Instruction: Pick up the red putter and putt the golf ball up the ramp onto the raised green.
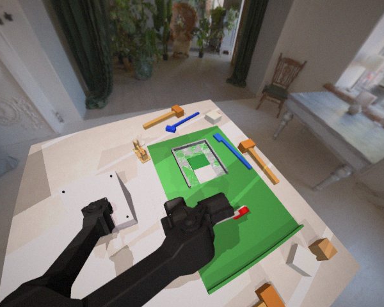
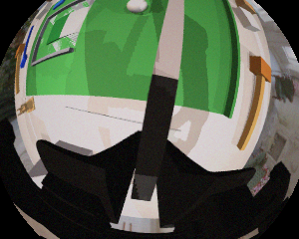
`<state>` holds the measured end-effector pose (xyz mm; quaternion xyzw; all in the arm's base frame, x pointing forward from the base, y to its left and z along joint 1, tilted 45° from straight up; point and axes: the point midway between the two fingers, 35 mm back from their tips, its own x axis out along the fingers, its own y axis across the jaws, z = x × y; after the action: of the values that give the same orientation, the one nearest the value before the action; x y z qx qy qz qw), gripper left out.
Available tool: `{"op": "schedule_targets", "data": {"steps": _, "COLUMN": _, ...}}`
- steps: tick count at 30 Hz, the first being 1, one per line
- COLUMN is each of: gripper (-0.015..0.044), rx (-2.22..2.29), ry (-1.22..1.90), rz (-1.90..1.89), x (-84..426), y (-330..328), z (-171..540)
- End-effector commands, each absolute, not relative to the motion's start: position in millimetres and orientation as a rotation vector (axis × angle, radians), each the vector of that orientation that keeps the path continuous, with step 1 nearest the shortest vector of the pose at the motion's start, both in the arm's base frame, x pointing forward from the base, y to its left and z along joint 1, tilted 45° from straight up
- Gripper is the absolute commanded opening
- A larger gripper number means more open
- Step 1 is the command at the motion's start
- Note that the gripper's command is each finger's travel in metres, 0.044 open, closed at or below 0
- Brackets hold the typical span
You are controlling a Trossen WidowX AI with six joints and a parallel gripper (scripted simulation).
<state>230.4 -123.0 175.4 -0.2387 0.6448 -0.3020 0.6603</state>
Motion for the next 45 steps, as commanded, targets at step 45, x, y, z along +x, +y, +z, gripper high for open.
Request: {"op": "schedule_targets", "data": {"steps": 45, "gripper": 0.0, "rx": -0.546, "ry": 1.454, "rz": -0.697, "x": 226, "y": -172, "z": 142}}
